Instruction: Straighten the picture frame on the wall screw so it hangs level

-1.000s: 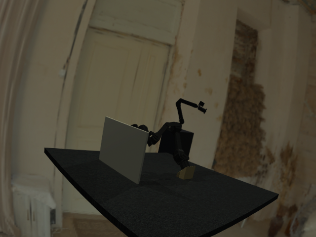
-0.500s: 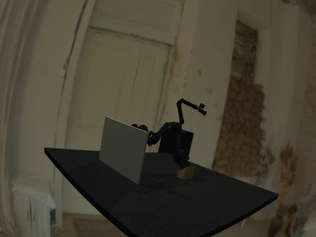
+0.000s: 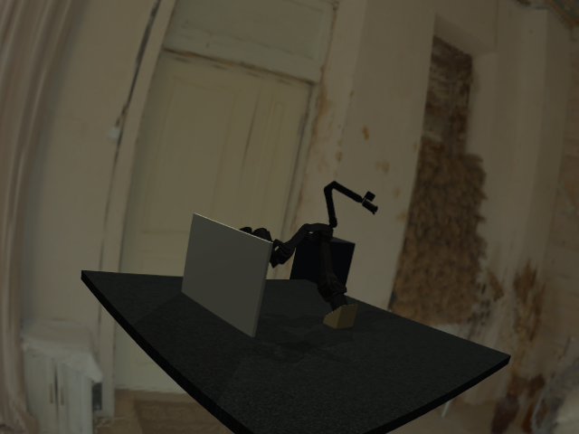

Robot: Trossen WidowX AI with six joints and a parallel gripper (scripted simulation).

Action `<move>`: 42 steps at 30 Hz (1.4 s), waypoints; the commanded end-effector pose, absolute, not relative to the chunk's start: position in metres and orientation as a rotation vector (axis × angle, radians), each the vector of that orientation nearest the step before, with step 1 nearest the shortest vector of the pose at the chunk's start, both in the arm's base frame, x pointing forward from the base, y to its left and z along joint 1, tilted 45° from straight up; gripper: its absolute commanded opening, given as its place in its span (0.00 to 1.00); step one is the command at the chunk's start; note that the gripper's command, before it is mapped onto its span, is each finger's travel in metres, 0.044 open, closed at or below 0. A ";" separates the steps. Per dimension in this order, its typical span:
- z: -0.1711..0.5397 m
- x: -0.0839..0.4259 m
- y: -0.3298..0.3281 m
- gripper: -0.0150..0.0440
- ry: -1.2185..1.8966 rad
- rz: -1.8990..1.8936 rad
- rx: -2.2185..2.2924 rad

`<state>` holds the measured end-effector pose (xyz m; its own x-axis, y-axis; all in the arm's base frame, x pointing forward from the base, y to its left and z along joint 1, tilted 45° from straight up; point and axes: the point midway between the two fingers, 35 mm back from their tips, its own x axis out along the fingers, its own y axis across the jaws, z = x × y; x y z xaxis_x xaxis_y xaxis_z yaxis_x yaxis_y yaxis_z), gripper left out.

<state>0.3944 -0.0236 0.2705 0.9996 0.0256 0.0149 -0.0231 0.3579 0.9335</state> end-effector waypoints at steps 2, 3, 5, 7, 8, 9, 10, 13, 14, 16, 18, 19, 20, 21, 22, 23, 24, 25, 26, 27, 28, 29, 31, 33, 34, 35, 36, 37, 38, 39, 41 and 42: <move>0.273 0.394 -0.022 0.25 0.001 0.034 1.207; 0.274 0.394 -0.022 0.25 0.001 0.034 1.207; 0.274 0.394 -0.022 0.25 0.001 0.034 1.207; 0.275 0.394 -0.022 0.25 0.001 0.034 1.207; 0.275 0.394 -0.022 0.25 0.001 0.034 1.207; 0.276 0.394 -0.022 0.25 0.001 0.034 1.207; 0.276 0.394 -0.021 0.25 0.001 0.034 1.207; 0.277 0.394 -0.021 0.25 0.001 0.034 1.207; 0.277 0.394 -0.021 0.25 0.001 0.034 1.207; 0.278 0.394 -0.021 0.25 0.001 0.034 1.207; 0.278 0.394 -0.021 0.25 0.001 0.034 1.207; 0.279 0.394 -0.020 0.25 0.001 0.034 1.207; 0.279 0.394 -0.020 0.25 0.001 0.034 1.207; 0.279 0.394 -0.020 0.25 0.001 0.034 1.207; 0.280 0.394 -0.020 0.25 0.001 0.034 1.207; 0.280 0.394 -0.020 0.25 0.001 0.034 1.207; 0.280 0.394 -0.020 0.25 0.001 0.034 1.207; 0.280 0.394 -0.020 0.25 0.001 0.034 1.208; 0.281 0.394 -0.020 0.25 0.001 0.034 1.208; 0.281 0.394 -0.020 0.25 0.001 0.034 1.208; 0.281 0.394 -0.019 0.25 0.001 0.034 1.208; 0.282 0.394 -0.019 0.25 0.001 0.034 1.208; 0.282 0.394 -0.019 0.25 0.001 0.034 1.208; 0.283 0.394 -0.019 0.25 0.001 0.034 1.208; 0.283 0.394 -0.019 0.25 0.001 0.034 1.208; 0.283 0.394 -0.019 0.25 0.001 0.034 1.208; 0.284 0.394 -0.019 0.25 0.001 0.034 1.208; 0.284 0.394 -0.018 0.25 0.001 0.034 1.208; 0.284 0.394 -0.018 0.25 0.001 0.034 1.208; 0.284 0.394 -0.018 0.25 0.001 0.034 1.208; 0.284 0.394 -0.018 0.25 0.001 0.034 1.208; 0.284 0.394 -0.018 0.25 0.001 0.034 1.208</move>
<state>0.3943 -0.0206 0.2764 0.9998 0.0195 -0.0025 -0.0047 0.3562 0.9344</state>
